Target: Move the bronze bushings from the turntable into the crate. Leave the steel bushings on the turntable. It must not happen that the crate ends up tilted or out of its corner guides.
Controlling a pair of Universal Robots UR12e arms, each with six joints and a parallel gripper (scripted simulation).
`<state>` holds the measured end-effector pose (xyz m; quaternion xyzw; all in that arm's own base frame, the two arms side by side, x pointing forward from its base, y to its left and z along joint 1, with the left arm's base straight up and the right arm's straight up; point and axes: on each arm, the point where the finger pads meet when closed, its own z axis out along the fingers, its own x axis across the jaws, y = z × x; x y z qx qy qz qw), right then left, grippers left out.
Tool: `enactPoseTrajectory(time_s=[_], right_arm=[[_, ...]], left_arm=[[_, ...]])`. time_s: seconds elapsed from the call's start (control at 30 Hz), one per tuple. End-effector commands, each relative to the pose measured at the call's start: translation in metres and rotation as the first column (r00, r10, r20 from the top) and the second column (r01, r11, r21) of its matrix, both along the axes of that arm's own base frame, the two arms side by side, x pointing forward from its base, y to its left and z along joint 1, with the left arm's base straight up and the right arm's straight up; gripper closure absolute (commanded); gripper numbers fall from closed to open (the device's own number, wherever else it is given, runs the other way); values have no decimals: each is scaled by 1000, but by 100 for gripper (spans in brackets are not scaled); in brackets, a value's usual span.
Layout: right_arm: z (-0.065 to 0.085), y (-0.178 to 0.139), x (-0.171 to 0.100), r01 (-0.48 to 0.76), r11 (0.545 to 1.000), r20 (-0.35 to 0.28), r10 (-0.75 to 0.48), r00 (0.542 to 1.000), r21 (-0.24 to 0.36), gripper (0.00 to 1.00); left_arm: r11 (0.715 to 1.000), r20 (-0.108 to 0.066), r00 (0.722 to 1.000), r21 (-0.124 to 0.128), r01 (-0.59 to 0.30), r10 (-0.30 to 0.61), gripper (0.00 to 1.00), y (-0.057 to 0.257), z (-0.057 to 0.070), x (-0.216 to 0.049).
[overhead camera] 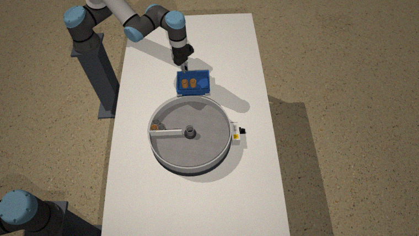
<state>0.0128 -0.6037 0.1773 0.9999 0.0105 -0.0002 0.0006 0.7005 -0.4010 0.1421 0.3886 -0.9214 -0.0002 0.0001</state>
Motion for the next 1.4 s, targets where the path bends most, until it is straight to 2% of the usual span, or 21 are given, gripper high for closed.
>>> enactPoseTrajectory(time_s=[0.0,0.17,0.23,0.67,0.73,0.77,1.2,1.37], right_arm=[[0,0,1,-1,1000,0,1,1000,1,0],[0,0,1,-1,1000,0,1,1000,1,0],[0,0,1,-1,1000,0,1,1000,1,0],[0,0,1,-1,1000,0,1,1000,1,0],[0,0,1,-1,1000,0,1,1000,1,0],[0,0,1,-1,1000,0,1,1000,1,0],[0,0,1,-1,1000,0,1,1000,1,0],[0,0,1,-1,1000,0,1,1000,1,0]], left_arm=[[1000,2,1000,-3,1,-1,62,-3,2,1],[1000,3,1000,-3,2,-2,64,-9,3,-1],[1000,2,1000,-2,2,-2,64,-23,2,-6],[1000,1,1000,-2,2,-2,64,-157,2,-53],[1000,1,1000,-2,2,-2,64,-157,2,-53],[1000,1,1000,-2,2,-2,64,-190,2,-63],[1000,1,1000,-3,2,-2,64,-323,2,-108],[1000,1,1000,-3,-2,2,64,-327,2,-107]])
